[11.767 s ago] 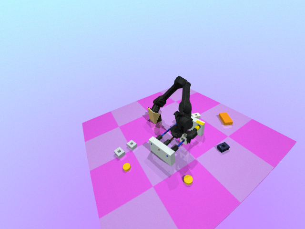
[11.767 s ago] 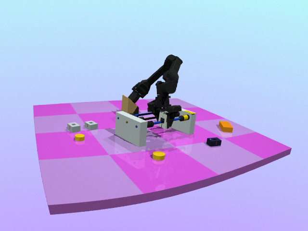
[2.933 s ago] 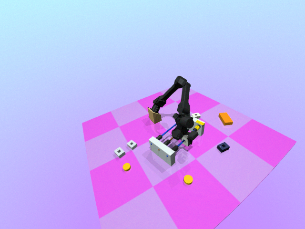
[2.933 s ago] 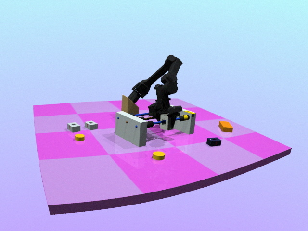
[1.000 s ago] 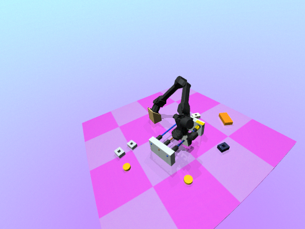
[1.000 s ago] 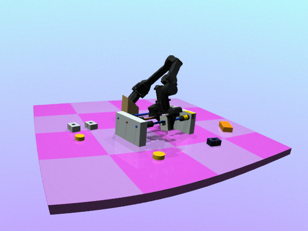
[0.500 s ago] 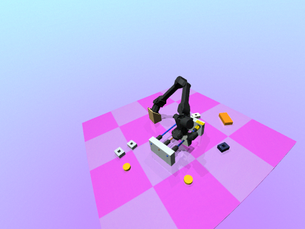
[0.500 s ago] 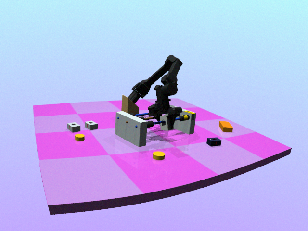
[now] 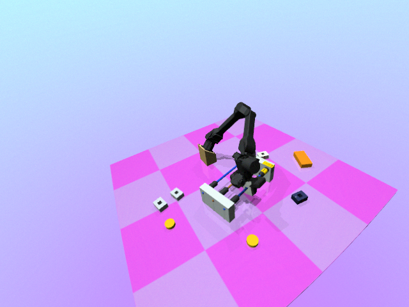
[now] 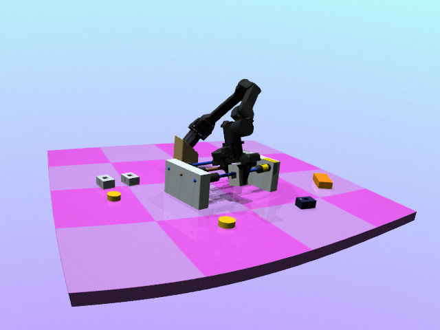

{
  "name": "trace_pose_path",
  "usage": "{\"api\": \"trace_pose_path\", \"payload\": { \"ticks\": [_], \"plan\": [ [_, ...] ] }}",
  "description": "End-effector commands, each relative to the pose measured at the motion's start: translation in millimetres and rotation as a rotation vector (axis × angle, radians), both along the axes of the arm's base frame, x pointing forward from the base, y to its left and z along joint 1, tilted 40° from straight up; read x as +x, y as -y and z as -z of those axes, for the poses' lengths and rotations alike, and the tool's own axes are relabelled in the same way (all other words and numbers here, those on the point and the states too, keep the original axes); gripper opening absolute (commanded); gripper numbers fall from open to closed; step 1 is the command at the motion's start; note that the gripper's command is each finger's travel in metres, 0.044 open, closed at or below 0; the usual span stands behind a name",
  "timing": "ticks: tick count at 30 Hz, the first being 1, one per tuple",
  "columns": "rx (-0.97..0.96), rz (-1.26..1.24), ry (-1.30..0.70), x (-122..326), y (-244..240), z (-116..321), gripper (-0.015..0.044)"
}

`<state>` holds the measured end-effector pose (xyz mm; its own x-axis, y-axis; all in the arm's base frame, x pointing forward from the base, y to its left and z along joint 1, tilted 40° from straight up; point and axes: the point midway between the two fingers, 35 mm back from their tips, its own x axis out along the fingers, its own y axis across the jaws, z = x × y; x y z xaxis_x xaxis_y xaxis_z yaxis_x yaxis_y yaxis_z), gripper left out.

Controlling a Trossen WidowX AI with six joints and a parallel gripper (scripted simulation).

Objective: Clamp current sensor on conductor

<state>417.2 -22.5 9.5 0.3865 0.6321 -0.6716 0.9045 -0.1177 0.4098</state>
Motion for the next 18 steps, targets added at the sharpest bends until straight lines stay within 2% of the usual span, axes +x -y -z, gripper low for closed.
{"api": "trace_pose_path", "payload": {
  "ticks": [1,10,18],
  "plan": [
    [-0.004,-0.009,-0.015,0.3,0.1,0.2,0.0000],
    [-0.036,-0.118,-0.146,-2.6,0.3,0.6,0.0000],
    [-0.038,-0.127,-0.156,-3.1,0.2,0.2,0.0000]
  ]
}}
